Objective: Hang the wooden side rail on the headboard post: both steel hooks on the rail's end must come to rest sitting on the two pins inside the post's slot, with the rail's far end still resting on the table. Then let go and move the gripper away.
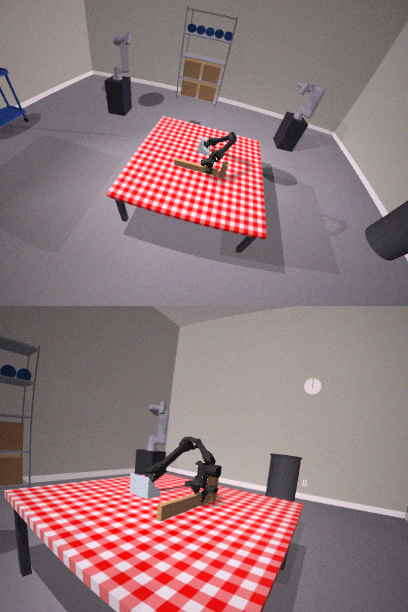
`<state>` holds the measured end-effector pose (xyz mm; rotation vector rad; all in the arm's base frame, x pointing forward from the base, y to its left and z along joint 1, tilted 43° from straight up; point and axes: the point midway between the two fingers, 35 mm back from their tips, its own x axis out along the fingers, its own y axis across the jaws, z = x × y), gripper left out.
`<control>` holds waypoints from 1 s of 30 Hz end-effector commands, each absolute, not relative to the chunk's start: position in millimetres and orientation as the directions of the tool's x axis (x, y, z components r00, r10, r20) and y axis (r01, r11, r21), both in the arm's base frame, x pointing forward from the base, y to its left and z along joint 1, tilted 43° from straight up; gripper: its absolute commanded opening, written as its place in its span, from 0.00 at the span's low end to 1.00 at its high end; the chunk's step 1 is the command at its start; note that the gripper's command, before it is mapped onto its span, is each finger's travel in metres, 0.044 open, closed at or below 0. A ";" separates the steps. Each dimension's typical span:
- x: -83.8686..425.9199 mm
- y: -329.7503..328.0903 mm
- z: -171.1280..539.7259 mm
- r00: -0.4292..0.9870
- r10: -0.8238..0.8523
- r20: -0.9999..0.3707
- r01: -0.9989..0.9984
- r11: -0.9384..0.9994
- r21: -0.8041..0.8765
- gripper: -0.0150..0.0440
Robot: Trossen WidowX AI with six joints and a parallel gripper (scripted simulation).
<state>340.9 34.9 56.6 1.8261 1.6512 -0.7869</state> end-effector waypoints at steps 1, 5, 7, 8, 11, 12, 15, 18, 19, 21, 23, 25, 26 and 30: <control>342.6 32.4 59.1 0.084 0.672 -0.736 0.995 -0.092 0.029 0.25; 342.6 31.9 59.6 0.084 0.672 -0.736 0.995 -0.092 0.029 0.25; 342.5 31.7 59.9 0.084 0.672 -0.736 0.995 -0.092 0.029 0.25; 342.5 31.6 60.0 0.084 0.672 -0.736 0.995 -0.092 0.029 0.25; 342.5 31.2 60.3 0.084 0.672 -0.736 0.995 -0.092 0.029 0.25; 342.5 31.1 60.5 0.084 0.672 -0.736 0.995 -0.092 0.029 0.25; 342.4 30.8 60.8 0.084 0.672 -0.736 0.995 -0.092 0.029 0.25; 342.4 30.4 61.2 0.084 0.672 -0.736 0.995 -0.092 0.029 0.25; 342.4 30.3 61.3 0.084 0.672 -0.736 0.995 -0.092 0.029 0.25; 342.3 30.1 61.6 0.084 0.672 -0.736 0.995 -0.092 0.029 0.25; 342.3 29.9 61.8 0.084 0.672 -0.736 0.995 -0.092 0.029 0.25; 342.3 29.7 62.0 0.084 0.672 -0.736 0.995 -0.092 0.029 0.25; 342.3 29.5 62.2 0.084 0.672 -0.736 0.995 -0.092 0.029 0.25; 342.2 29.1 62.6 0.084 0.672 -0.736 0.995 -0.092 0.029 0.25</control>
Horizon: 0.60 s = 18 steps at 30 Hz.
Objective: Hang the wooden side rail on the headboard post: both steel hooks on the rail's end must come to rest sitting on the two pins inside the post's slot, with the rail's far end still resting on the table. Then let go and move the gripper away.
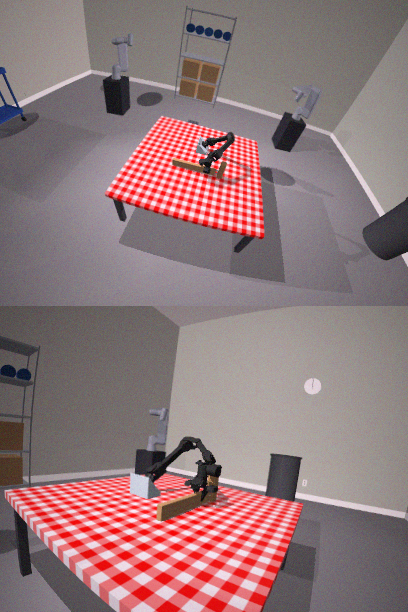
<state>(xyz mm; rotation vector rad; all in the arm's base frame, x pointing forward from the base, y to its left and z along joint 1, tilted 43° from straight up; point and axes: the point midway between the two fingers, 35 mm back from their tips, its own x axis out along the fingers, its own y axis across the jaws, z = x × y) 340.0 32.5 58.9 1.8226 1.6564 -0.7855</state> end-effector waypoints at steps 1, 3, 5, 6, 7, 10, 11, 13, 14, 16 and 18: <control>342.2 29.0 62.8 0.084 0.672 -0.736 0.995 -0.092 0.029 0.25; 342.2 28.8 63.0 0.084 0.672 -0.736 0.995 -0.092 0.029 0.25; 342.2 28.5 63.3 0.084 0.672 -0.736 0.995 -0.092 0.029 0.25; 342.1 28.4 63.4 0.084 0.672 -0.736 0.995 -0.092 0.029 0.25; 342.1 28.3 63.5 0.084 0.672 -0.736 0.995 -0.092 0.029 0.25; 342.1 28.0 63.9 0.084 0.672 -0.736 0.995 -0.092 0.029 0.25; 342.1 27.9 64.0 0.084 0.672 -0.736 0.995 -0.092 0.029 0.25; 342.0 27.6 64.2 0.084 0.672 -0.736 0.995 -0.092 0.029 0.25; 342.0 27.5 64.3 0.084 0.672 -0.736 0.995 -0.092 0.029 0.25; 342.0 27.3 64.6 0.084 0.672 -0.736 0.995 -0.092 0.029 0.25; 342.0 27.1 64.8 0.084 0.672 -0.736 0.995 -0.092 0.029 0.25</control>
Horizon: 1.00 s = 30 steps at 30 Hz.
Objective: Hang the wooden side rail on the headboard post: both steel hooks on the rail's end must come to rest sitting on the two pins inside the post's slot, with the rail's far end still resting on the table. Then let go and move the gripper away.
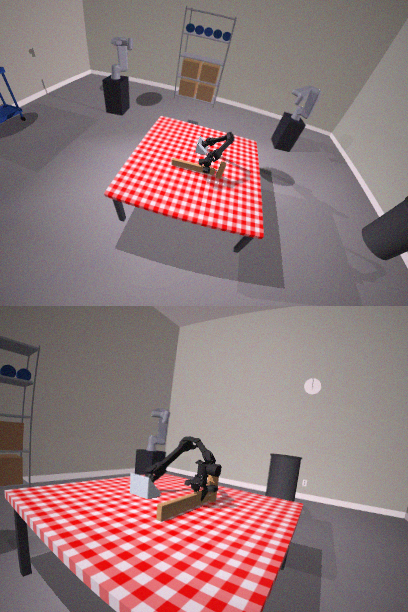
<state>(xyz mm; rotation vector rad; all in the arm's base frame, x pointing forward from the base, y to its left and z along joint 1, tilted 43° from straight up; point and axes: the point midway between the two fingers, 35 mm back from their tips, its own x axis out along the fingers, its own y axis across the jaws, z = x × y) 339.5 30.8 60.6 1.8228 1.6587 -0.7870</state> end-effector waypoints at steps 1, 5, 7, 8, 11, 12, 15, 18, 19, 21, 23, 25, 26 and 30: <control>342.0 27.0 65.0 0.084 0.672 -0.736 0.995 -0.092 0.029 0.25; 341.9 26.5 65.4 0.084 0.672 -0.736 0.995 -0.092 0.029 0.25; 341.9 26.3 65.7 0.084 0.672 -0.736 0.995 -0.092 0.029 0.25; 341.9 26.2 65.8 0.084 0.672 -0.736 0.995 -0.092 0.029 0.25; 341.8 25.8 66.2 0.084 0.672 -0.736 0.995 -0.092 0.029 0.25; 341.8 25.7 66.3 0.084 0.672 -0.736 0.995 -0.092 0.029 0.25; 341.8 25.4 66.7 0.084 0.672 -0.736 0.995 -0.092 0.029 0.25; 341.7 25.1 67.0 0.084 0.672 -0.736 0.995 -0.092 0.029 0.25; 341.7 24.9 67.1 0.084 0.672 -0.736 0.995 -0.092 0.029 0.25; 341.7 24.7 67.4 0.084 0.672 -0.736 0.995 -0.092 0.029 0.25; 341.7 24.5 67.6 0.084 0.672 -0.736 0.995 -0.092 0.029 0.25; 341.6 24.3 67.9 0.084 0.672 -0.736 0.995 -0.092 0.029 0.25; 341.6 24.2 68.0 0.084 0.672 -0.736 0.995 -0.092 0.029 0.25; 341.6 23.7 68.5 0.084 0.672 -0.736 0.995 -0.092 0.029 0.25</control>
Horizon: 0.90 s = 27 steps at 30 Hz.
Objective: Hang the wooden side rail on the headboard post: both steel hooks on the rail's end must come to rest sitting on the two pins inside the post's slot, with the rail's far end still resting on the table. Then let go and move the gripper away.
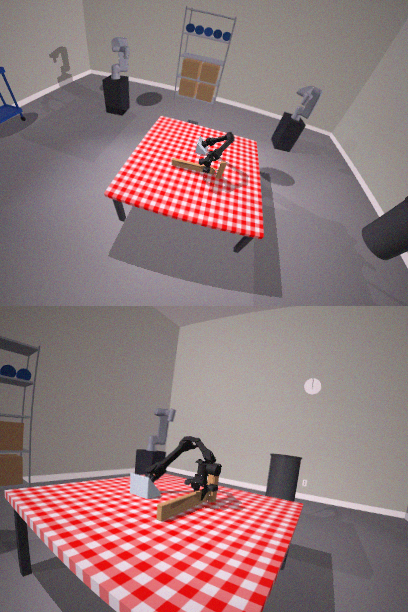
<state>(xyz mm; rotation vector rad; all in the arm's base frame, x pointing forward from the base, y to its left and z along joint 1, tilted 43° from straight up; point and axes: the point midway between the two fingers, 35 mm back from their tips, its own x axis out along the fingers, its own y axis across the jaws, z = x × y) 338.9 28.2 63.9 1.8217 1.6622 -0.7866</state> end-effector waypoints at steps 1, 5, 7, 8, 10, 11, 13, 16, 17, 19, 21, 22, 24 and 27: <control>341.5 23.6 68.6 0.084 0.672 -0.736 0.995 -0.092 0.029 0.25; 341.5 23.1 69.1 0.084 0.672 -0.736 0.995 -0.092 0.029 0.25; 341.5 22.9 69.3 0.084 0.672 -0.736 0.995 -0.092 0.029 0.25; 341.4 22.8 69.4 0.084 0.672 -0.736 0.995 -0.092 0.029 0.25; 341.4 22.6 69.7 0.084 0.672 -0.736 0.995 -0.092 0.029 0.25; 341.4 22.5 69.8 0.084 0.672 -0.736 0.995 -0.092 0.029 0.25; 341.4 22.3 70.1 0.084 0.672 -0.736 0.995 -0.092 0.029 0.25; 341.3 21.9 70.4 0.084 0.672 -0.736 0.995 -0.092 0.029 0.25; 341.3 21.8 70.5 0.084 0.672 -0.736 0.995 -0.092 0.029 0.25; 341.3 21.6 70.8 0.084 0.672 -0.736 0.995 -0.092 0.029 0.25; 341.3 21.4 71.0 0.084 0.672 -0.736 0.995 -0.092 0.029 0.25; 341.3 21.2 71.1 0.084 0.672 -0.736 0.995 -0.092 0.029 0.25; 341.2 21.0 71.4 0.084 0.672 -0.736 0.995 -0.092 0.029 0.25; 341.2 20.7 71.8 0.084 0.672 -0.736 0.995 -0.092 0.029 0.25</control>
